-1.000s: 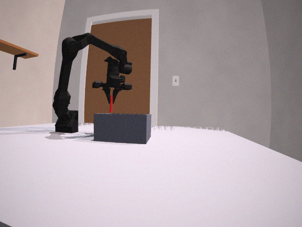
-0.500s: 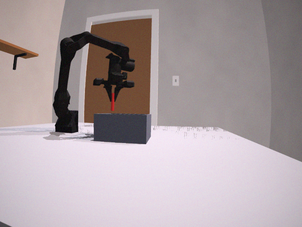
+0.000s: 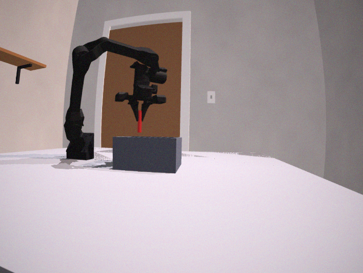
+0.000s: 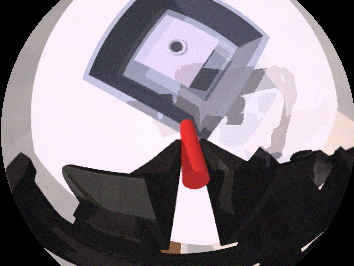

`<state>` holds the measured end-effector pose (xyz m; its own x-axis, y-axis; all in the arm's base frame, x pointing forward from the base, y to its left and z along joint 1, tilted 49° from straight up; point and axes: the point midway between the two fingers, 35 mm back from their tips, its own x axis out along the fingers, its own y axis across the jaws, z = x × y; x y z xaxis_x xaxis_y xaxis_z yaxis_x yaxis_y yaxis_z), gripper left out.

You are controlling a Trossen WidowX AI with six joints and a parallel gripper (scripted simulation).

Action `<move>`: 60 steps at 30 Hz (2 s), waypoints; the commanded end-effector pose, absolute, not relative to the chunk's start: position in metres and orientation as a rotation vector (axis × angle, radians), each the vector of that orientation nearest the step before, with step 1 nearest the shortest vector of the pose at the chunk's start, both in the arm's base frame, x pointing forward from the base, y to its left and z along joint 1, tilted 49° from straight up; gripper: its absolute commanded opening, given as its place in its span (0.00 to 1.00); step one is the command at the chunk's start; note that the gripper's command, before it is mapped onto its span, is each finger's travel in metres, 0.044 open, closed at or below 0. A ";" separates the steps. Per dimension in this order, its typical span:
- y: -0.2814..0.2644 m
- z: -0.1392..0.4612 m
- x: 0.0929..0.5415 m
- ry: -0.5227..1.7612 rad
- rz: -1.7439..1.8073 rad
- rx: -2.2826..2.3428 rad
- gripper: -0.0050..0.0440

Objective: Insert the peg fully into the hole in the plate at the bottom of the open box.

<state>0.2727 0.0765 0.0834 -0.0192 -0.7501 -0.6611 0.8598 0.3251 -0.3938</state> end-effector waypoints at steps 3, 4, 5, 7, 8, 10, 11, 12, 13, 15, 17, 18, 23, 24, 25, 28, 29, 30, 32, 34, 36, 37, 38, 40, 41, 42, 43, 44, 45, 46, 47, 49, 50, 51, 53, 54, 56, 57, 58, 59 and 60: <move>0.067 0.098 0.289 0.932 -1.269 0.155 0.10; 0.065 0.100 0.291 0.933 -1.267 0.156 0.10; 0.063 0.101 0.293 0.933 -1.266 0.156 0.10; 0.060 0.105 0.296 0.934 -1.263 0.155 0.10; 0.059 0.107 0.298 0.933 -1.262 0.154 0.10; 0.057 0.108 0.300 0.932 -1.261 0.152 0.10; 0.057 0.108 0.300 0.932 -1.261 0.152 0.10; 0.055 0.110 0.302 0.931 -1.259 0.150 0.10; 0.054 0.112 0.304 0.930 -1.258 0.148 0.10; 0.050 0.116 0.308 0.929 -1.256 0.144 0.10; 0.046 0.120 0.311 0.927 -1.254 0.140 0.10; 0.044 0.122 0.313 0.926 -1.253 0.138 0.10; 0.035 0.132 0.321 0.920 -1.250 0.126 0.10; 0.033 0.134 0.322 0.919 -1.249 0.124 0.10; 0.031 0.136 0.324 0.918 -1.249 0.121 0.10; 0.029 0.138 0.325 0.917 -1.248 0.119 0.10; 0.027 0.140 0.326 0.916 -1.248 0.117 0.10; 0.025 0.141 0.327 0.915 -1.248 0.115 0.10; 0.024 0.142 0.328 0.914 -1.248 0.113 0.10; 0.024 0.141 0.327 0.915 -1.251 0.114 0.10; 0.021 0.138 0.327 0.916 -1.260 0.123 0.10; 0.019 0.136 0.327 0.918 -1.268 0.130 0.10; 0.016 0.134 0.327 0.919 -1.275 0.136 0.10; 0.010 0.129 0.327 0.921 -1.289 0.149 0.10; 0.008 0.127 0.328 0.922 -1.292 0.152 0.10; 0.006 0.125 0.328 0.922 -1.294 0.154 0.10; 0.004 0.124 0.328 0.923 -1.296 0.155 0.10; 0.004 0.124 0.328 0.923 -1.296 0.155 0.10; 0.004 0.124 0.328 0.923 -1.296 0.155 0.10; 0.001 0.122 0.329 0.923 -1.296 0.155 0.10; -0.001 0.120 0.329 0.923 -1.297 0.156 0.10; -0.006 0.117 0.330 0.923 -1.298 0.157 0.10; -0.007 0.117 0.330 0.923 -1.298 0.157 0.10; -0.007 0.117 0.330 0.923 -1.298 0.157 0.10; -0.003 0.119 0.331 0.923 -1.297 0.164 0.10; -0.004 0.118 0.331 0.923 -1.298 0.161 0.10; -0.007 0.117 0.330 0.923 -1.299 0.157 0.10; -0.007 0.117 0.330 0.923 -1.299 0.157 0.10; -0.007 0.116 0.331 0.923 -1.299 0.157 0.10; -0.008 0.116 0.331 0.923 -1.299 0.157 0.10; -0.008 0.115 0.331 0.923 -1.299 0.157 0.10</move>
<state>0.3312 -0.0051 0.1171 -0.0184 -0.7479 -0.6636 0.8720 0.3127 -0.3766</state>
